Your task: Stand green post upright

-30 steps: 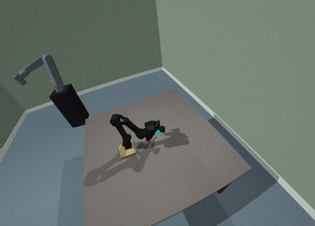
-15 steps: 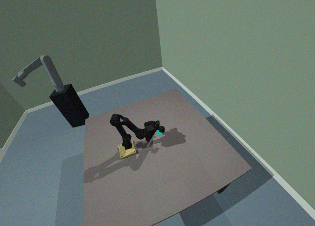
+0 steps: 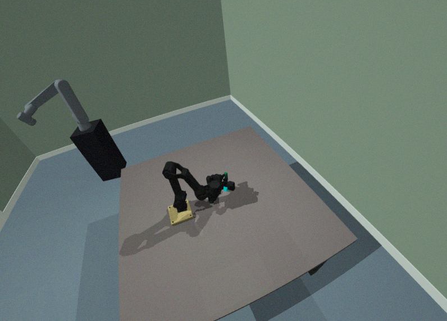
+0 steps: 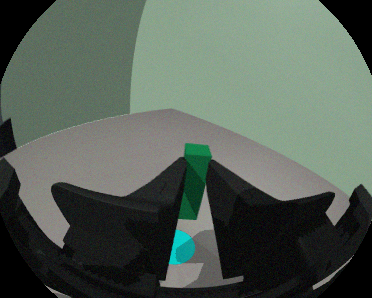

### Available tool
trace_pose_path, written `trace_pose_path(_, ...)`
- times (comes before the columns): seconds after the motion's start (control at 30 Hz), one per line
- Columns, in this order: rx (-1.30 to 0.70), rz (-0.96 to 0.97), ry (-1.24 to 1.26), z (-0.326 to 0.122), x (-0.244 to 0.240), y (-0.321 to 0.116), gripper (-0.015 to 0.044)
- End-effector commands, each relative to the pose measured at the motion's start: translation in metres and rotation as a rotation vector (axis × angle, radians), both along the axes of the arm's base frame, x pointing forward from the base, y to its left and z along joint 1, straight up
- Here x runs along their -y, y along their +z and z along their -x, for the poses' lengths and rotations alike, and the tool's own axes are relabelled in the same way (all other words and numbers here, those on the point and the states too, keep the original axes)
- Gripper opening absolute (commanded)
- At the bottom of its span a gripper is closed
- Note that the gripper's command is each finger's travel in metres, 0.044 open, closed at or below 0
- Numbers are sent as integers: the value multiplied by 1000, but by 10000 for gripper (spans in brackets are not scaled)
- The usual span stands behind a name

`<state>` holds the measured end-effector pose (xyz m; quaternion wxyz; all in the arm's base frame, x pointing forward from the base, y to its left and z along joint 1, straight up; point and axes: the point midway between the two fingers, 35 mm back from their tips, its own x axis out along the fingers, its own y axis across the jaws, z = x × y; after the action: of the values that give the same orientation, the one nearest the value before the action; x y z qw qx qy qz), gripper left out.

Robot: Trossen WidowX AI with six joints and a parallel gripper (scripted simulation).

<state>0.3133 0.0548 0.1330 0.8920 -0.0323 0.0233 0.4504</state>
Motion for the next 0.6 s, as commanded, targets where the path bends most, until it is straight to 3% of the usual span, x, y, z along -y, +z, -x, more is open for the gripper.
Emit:
trace_pose_path(0.0,-14,-7,3,1,-1,-13,23)
trace_pose_path(0.57,-15,-7,3,3,-1,-52,23)
